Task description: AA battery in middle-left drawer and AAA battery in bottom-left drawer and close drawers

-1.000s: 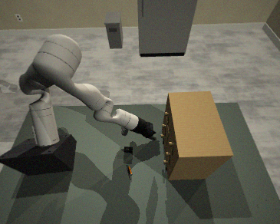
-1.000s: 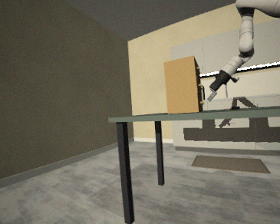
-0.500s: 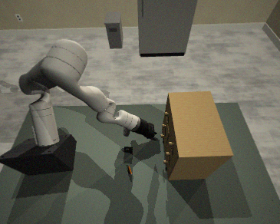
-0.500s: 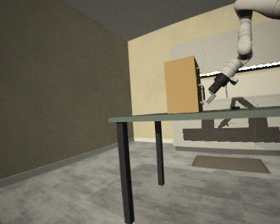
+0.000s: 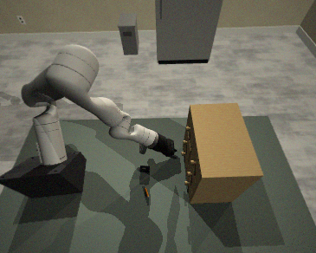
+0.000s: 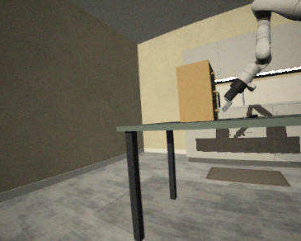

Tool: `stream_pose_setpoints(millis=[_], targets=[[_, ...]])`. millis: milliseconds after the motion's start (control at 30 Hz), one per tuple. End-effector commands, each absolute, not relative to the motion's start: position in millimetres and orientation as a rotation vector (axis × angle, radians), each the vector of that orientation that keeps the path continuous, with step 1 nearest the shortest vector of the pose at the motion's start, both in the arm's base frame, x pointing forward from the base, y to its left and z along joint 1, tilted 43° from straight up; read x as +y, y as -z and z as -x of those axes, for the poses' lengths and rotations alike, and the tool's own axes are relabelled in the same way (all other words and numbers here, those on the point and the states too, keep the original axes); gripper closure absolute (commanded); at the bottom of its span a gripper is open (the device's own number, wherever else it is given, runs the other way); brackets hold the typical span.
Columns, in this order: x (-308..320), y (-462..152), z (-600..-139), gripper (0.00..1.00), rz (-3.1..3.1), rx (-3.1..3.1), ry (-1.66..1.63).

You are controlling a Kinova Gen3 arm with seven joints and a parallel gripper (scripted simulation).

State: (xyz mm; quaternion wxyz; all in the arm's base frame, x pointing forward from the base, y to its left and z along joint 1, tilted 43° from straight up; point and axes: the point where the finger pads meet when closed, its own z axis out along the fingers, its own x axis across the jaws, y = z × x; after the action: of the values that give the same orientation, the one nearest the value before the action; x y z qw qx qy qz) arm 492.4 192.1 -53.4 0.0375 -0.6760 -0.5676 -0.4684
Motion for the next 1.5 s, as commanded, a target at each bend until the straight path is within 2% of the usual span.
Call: stream_pose_setpoints(millis=[0, 1467], targets=[[191.4, 53.0, -493.2, 0.33, 2.076, -1.742, 1.44], [191.4, 52.7, -498.8, 0.33, 2.076, -1.742, 1.44]])
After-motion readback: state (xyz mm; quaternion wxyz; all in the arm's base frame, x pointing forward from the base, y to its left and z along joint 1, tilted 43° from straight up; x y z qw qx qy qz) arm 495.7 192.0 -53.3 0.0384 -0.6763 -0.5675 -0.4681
